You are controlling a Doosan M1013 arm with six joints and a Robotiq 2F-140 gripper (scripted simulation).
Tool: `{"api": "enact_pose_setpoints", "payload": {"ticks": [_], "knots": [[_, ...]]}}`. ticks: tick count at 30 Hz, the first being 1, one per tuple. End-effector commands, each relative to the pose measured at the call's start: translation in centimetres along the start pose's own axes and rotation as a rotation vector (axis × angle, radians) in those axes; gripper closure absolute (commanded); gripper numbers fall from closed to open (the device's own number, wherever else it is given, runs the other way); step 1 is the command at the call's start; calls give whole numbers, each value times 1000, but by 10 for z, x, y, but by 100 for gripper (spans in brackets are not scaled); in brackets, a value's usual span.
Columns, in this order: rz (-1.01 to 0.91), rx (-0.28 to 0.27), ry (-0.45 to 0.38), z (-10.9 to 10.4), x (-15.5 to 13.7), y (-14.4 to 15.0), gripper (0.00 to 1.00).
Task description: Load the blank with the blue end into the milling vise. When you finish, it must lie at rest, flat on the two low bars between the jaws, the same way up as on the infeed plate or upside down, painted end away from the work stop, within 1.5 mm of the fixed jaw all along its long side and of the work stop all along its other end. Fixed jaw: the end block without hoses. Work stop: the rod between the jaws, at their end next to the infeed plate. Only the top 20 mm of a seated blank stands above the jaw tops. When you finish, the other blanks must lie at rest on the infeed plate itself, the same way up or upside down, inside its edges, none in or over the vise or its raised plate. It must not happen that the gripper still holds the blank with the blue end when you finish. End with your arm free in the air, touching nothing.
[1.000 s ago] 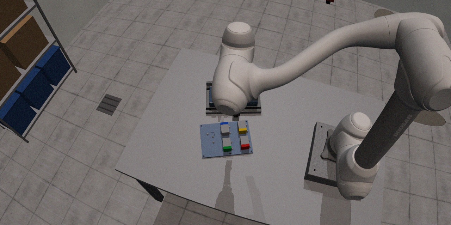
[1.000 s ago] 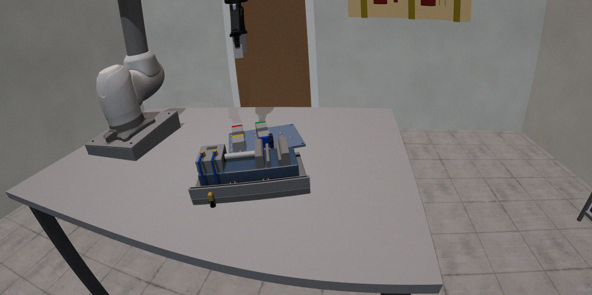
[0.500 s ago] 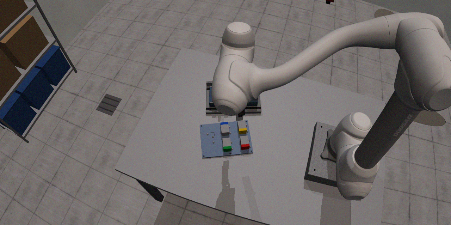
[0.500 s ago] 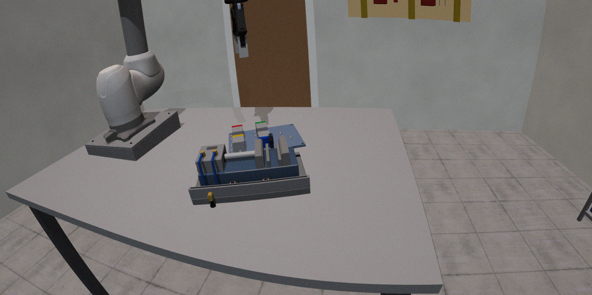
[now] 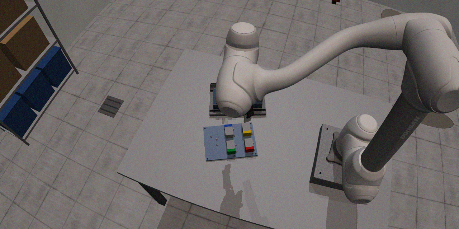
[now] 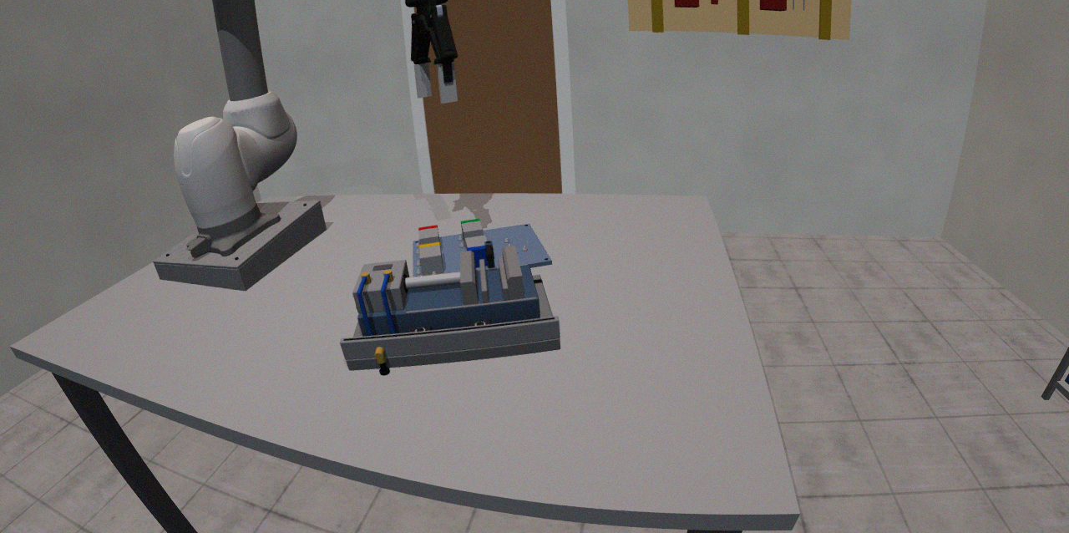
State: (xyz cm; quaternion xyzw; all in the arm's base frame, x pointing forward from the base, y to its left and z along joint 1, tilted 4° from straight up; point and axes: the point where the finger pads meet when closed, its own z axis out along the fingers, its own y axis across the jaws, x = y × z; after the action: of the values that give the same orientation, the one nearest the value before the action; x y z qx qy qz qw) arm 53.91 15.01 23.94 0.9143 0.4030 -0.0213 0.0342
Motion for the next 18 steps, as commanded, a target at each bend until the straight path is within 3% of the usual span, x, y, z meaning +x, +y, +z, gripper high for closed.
{"api": "enact_pose_setpoints", "payload": {"ticks": [1, 18], "knots": [[-27, 1, 1, 0, 0, 0, 0], [-242, 2, 1, 0, 0, 0, 0]]}}
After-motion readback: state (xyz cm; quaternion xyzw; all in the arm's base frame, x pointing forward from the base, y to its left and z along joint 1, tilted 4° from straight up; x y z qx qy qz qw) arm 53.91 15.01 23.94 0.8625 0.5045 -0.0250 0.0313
